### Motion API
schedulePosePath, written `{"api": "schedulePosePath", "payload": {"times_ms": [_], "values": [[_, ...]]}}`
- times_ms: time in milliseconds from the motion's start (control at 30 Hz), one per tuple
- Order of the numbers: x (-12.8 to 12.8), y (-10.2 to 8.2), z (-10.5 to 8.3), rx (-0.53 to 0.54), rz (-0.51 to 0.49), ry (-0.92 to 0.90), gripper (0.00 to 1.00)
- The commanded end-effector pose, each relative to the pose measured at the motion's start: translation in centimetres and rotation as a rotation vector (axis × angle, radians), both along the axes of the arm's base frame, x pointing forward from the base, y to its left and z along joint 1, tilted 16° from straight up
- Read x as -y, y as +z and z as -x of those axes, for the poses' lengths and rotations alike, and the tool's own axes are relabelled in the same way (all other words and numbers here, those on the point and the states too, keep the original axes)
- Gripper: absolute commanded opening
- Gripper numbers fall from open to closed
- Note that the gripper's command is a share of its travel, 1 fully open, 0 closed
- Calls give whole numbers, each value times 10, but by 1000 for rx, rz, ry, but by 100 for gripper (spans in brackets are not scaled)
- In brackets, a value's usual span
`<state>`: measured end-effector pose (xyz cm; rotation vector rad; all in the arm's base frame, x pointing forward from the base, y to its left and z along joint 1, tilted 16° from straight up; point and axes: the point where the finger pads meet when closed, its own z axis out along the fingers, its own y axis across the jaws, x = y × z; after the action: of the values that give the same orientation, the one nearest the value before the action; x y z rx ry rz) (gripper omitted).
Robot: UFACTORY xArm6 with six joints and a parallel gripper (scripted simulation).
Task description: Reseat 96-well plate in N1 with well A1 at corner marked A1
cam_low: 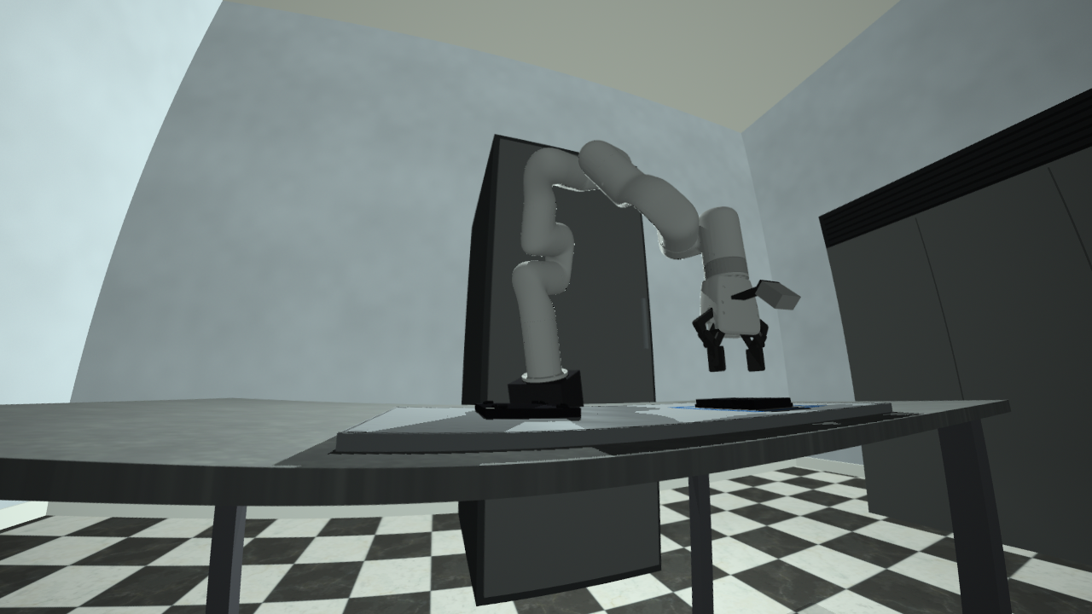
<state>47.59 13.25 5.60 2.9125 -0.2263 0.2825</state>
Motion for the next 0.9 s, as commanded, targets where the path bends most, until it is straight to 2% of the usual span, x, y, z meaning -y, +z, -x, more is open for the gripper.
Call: {"api": "schedulePosePath", "payload": {"times_ms": [0, 533, 867], "values": [[1, -5, -3, 4, -2, 1, 100], [6, -28, -7, 4, -1, 1, 100], [6, -28, -7, 4, -1, 1, 100]]}}
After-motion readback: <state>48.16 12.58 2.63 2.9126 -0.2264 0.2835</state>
